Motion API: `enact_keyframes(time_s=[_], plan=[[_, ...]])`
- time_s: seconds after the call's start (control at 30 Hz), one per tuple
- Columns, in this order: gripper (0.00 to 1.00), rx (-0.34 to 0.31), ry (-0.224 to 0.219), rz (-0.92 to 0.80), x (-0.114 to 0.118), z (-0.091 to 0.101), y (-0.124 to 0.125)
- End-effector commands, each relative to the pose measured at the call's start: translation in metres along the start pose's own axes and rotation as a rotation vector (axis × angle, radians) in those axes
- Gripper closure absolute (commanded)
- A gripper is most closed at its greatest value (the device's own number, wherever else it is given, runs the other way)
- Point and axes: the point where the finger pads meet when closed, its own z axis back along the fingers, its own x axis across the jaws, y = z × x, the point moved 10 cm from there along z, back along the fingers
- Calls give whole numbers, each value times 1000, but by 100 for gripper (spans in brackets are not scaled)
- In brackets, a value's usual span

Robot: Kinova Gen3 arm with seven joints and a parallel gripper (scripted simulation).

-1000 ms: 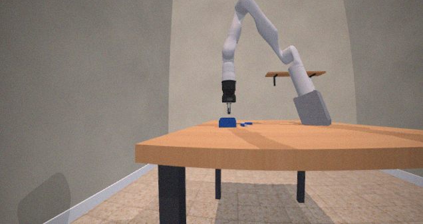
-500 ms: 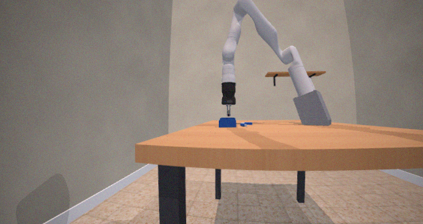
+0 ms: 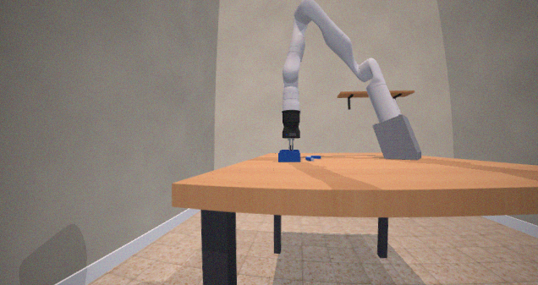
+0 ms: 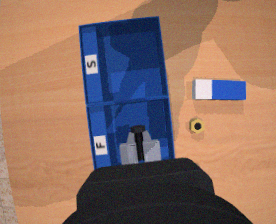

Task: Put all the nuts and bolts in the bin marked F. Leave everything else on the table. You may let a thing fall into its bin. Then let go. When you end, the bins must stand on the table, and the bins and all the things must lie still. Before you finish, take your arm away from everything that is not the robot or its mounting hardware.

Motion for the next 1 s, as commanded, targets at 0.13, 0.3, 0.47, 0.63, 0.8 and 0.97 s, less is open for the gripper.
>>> enact_keyframes(time_s=[0.13,0.3,0.47,0.63,0.8,0.97], plan=[[100,2,-2,-3,0,-1,3],[100,2,-2,-3,0,-1,3],[38,2,-2,-3,0,-1,3],[38,2,-2,-3,0,-1,3],[38,2,-2,-3,0,-1,3],[38,2,-2,-3,0,-1,3]])
